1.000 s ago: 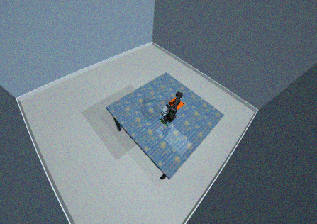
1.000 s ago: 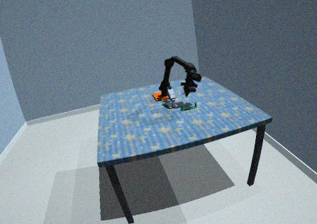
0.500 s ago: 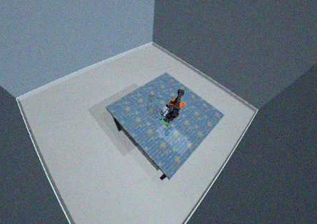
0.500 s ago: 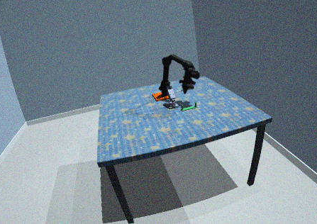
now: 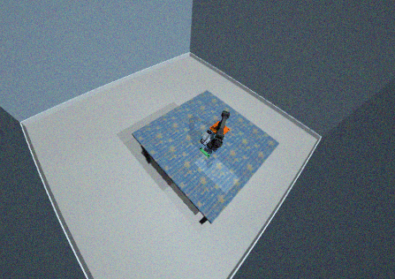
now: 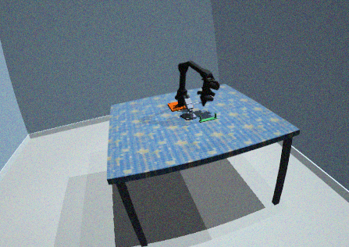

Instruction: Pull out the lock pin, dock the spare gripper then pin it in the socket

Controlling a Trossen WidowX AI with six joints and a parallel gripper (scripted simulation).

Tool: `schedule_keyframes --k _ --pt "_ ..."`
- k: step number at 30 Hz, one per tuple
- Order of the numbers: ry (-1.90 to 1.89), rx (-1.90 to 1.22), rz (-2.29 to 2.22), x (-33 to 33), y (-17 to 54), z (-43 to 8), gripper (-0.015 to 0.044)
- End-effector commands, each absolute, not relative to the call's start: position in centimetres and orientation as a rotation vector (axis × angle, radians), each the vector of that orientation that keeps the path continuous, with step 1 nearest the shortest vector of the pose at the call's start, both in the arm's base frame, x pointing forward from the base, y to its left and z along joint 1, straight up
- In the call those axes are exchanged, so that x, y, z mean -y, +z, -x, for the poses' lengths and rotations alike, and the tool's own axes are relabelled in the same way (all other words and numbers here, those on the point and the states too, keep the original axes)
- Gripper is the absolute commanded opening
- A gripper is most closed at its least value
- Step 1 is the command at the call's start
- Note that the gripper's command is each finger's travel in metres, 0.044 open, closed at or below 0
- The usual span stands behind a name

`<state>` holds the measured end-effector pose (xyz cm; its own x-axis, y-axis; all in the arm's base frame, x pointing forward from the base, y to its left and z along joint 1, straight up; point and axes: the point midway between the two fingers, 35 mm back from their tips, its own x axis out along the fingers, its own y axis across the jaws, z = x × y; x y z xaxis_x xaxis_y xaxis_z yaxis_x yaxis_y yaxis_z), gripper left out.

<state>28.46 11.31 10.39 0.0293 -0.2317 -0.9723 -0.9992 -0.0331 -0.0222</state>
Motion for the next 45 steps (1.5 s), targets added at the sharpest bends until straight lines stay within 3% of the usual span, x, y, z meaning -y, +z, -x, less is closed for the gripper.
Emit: schedule_keyframes --k 1,45 --pt "1.097 -1.348 1.41 -11.4 9.0 -28.4 0.0" --pt "1.099 -1.349 1.406 -8.4 8.1 -28.5 0.0"
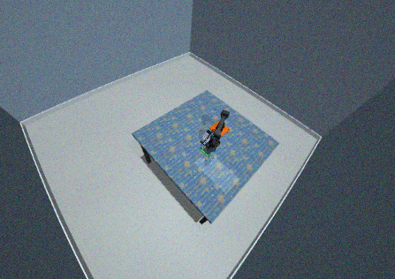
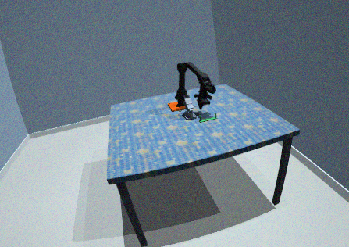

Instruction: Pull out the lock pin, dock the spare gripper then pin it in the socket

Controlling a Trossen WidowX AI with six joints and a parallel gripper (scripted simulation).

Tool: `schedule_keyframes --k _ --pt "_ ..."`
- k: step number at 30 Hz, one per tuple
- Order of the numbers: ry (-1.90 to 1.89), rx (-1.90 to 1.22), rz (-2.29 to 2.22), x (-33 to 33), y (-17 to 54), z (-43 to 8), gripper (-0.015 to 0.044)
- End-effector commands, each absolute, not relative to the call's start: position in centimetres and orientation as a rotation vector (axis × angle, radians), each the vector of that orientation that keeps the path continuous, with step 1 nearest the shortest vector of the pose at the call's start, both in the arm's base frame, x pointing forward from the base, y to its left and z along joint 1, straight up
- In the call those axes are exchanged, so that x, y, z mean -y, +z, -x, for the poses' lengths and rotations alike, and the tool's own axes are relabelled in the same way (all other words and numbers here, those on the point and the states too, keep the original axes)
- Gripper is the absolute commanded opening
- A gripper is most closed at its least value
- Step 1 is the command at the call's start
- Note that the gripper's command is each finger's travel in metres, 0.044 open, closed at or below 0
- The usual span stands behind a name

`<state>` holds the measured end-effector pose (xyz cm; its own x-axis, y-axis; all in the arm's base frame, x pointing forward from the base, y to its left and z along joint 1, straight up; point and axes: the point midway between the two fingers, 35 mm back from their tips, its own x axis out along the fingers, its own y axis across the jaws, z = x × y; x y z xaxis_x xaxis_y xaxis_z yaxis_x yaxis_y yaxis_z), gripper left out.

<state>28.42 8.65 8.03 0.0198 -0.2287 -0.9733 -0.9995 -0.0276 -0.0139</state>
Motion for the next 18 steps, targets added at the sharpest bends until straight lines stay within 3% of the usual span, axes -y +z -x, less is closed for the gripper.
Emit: schedule_keyframes --k 1,18 --pt "1.099 -1.349 1.406 -8.4 8.1 -28.5 0.0" --pt "1.102 -1.351 1.405 -7.1 8.0 -28.6 0.0"
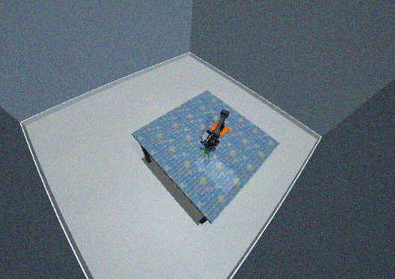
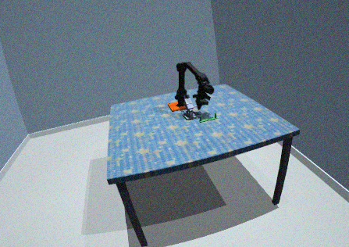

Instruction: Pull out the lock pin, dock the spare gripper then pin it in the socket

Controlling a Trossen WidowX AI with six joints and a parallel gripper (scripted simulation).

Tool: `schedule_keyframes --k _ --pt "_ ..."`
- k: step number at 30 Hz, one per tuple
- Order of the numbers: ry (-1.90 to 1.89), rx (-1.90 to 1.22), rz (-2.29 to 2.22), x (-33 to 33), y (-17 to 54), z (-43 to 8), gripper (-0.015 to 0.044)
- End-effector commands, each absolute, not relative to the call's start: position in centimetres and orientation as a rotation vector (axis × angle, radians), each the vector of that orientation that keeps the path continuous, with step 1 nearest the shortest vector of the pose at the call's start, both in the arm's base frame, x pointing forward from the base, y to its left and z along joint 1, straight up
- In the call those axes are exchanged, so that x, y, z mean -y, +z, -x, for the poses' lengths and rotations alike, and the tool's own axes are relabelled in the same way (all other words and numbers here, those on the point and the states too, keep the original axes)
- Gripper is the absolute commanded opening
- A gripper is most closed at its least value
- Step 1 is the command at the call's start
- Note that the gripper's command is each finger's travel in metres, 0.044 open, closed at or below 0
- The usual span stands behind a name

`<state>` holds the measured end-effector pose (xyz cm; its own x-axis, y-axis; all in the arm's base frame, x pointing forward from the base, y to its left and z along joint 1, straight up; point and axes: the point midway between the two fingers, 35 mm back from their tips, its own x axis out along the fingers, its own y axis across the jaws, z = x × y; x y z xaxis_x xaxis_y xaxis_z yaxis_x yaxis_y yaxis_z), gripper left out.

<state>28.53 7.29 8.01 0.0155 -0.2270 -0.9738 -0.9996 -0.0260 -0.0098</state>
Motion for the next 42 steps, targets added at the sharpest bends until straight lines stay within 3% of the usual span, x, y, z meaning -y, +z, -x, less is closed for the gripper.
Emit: schedule_keyframes --k 1,39,42 --pt "1.103 -1.351 1.405 -7.0 8.0 -28.6 0.0" --pt "1.111 -1.358 1.402 -4.6 8.0 -28.7 0.0" --pt "1.111 -1.36 1.396 -4.7 8.0 -28.7 0.0079"
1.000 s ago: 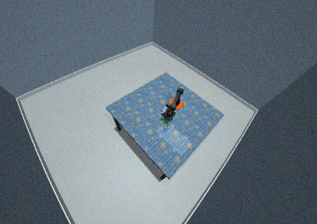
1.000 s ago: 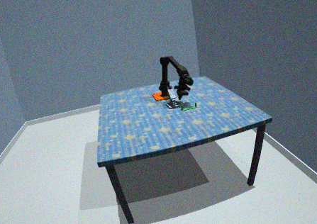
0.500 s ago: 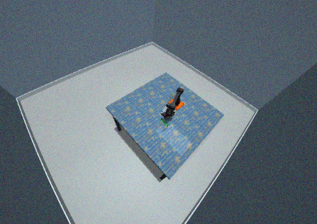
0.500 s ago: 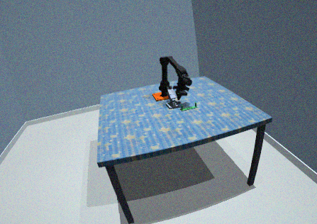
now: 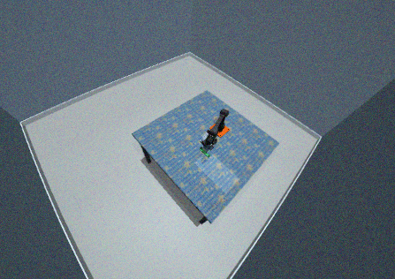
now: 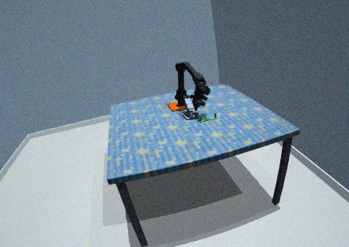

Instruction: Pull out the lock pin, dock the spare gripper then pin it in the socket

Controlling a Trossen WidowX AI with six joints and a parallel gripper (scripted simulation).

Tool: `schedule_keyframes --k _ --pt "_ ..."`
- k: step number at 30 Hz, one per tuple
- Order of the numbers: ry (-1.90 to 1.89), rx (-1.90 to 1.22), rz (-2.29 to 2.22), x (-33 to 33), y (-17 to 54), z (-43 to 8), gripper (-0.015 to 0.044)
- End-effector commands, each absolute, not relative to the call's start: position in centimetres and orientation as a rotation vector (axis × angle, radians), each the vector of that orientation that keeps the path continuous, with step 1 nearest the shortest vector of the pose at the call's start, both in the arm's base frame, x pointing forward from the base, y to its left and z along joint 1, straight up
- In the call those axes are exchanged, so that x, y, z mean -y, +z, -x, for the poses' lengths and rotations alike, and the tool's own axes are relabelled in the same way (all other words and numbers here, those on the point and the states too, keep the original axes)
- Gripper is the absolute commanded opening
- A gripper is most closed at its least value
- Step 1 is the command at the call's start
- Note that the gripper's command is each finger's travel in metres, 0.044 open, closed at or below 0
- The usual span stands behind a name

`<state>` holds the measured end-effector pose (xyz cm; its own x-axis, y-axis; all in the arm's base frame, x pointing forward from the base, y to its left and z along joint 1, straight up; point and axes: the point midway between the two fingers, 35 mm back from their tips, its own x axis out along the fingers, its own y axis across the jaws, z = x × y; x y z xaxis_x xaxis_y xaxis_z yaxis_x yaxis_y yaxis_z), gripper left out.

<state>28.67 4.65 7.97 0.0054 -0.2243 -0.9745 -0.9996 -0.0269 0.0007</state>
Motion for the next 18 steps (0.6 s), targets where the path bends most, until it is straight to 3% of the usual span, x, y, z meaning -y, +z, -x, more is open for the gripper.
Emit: schedule_keyframes --k 1,5,18 --pt "1.111 -1.36 1.396 -4.7 8.0 -28.7 0.0105" --pt "1.111 -1.36 1.396 -4.7 8.0 -28.7 0.02" --pt "1.116 -1.362 1.396 -5.8 9.4 -28.5 0.02"
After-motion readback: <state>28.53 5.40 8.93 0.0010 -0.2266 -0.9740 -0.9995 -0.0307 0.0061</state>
